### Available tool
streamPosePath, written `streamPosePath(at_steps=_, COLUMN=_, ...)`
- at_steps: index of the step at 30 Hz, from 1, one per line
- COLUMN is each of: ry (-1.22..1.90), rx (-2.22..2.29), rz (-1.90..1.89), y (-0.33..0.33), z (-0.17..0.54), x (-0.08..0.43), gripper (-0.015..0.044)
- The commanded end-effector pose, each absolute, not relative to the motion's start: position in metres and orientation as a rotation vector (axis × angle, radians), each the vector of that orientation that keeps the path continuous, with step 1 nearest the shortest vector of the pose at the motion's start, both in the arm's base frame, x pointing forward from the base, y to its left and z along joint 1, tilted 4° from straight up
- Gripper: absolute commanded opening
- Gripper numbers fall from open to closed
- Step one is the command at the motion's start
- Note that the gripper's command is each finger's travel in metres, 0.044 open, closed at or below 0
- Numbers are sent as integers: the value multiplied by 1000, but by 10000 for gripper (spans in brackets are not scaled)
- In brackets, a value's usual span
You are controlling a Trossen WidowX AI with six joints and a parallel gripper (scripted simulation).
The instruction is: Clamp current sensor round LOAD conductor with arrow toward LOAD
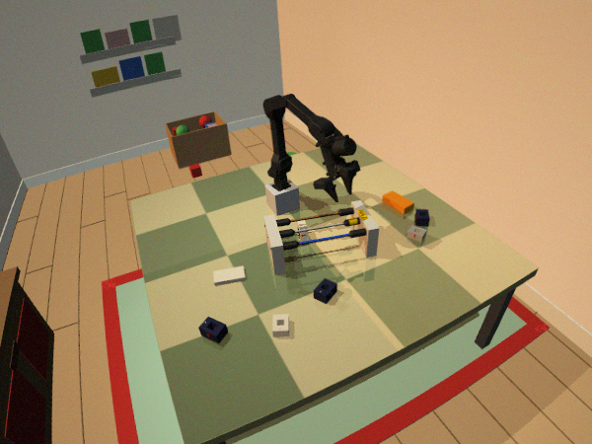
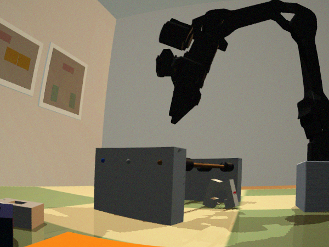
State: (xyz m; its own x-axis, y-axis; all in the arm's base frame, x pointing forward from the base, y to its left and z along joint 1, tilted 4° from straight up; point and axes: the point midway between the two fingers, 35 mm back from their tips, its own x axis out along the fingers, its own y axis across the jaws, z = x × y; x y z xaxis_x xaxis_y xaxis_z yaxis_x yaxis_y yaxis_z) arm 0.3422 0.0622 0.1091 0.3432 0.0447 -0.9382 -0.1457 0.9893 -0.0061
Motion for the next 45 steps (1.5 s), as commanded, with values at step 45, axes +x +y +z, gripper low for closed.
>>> streamPosePath(at_steps=45, ry=1327, rx=206, rz=-337, y=-58, z=-7, x=226, gripper=288)
